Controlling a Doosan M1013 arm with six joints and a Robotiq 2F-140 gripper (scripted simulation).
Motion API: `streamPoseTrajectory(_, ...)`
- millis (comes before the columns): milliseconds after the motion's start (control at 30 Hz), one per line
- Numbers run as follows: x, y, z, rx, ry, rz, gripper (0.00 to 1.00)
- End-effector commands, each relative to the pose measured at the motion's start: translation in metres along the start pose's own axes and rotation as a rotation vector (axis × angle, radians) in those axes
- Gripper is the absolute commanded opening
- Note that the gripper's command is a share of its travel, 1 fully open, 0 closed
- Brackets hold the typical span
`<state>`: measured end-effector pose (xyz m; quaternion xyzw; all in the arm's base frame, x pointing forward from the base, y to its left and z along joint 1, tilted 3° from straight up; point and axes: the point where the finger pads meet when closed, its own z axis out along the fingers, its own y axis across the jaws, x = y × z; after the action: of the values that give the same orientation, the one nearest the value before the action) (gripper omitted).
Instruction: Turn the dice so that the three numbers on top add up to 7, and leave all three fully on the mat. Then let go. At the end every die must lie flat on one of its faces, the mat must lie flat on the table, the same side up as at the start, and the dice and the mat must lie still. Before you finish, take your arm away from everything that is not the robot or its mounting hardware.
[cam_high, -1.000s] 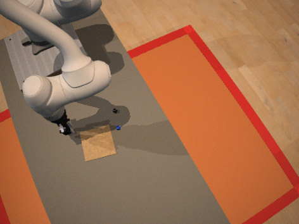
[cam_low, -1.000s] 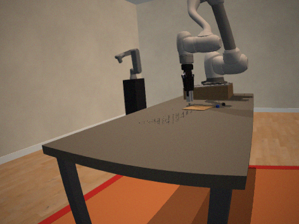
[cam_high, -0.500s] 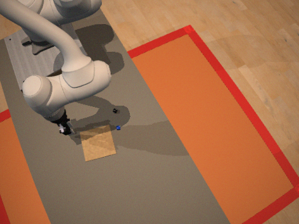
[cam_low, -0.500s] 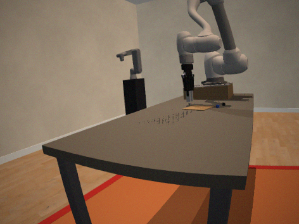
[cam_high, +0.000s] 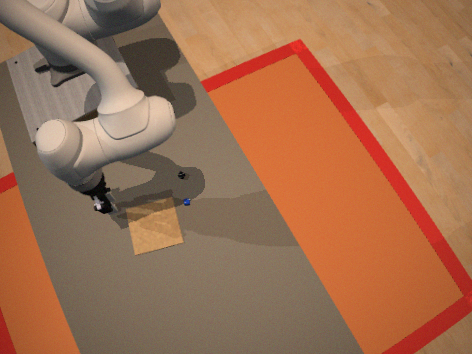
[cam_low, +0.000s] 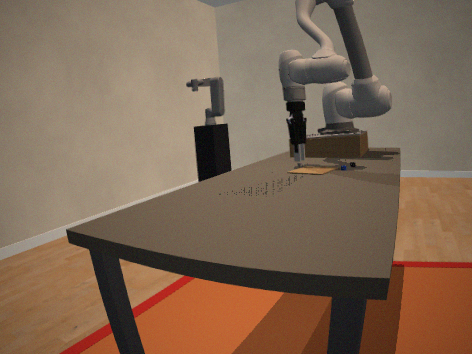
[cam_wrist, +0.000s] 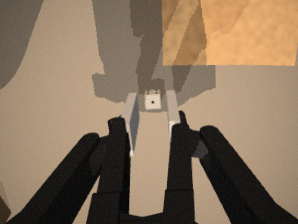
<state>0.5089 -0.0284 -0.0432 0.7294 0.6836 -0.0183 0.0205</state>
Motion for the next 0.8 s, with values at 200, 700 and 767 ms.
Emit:
streamPoseTrajectory(200,0.0,0.0,0.008,0.0,0.0,0.0,0.19)
streamPoseTrajectory(700,0.0,0.0,0.02,0.0,0.0,0.0,0.19)
streamPoseTrajectory(767,0.0,0.0,0.02,0.0,0.0,0.0,0.19)
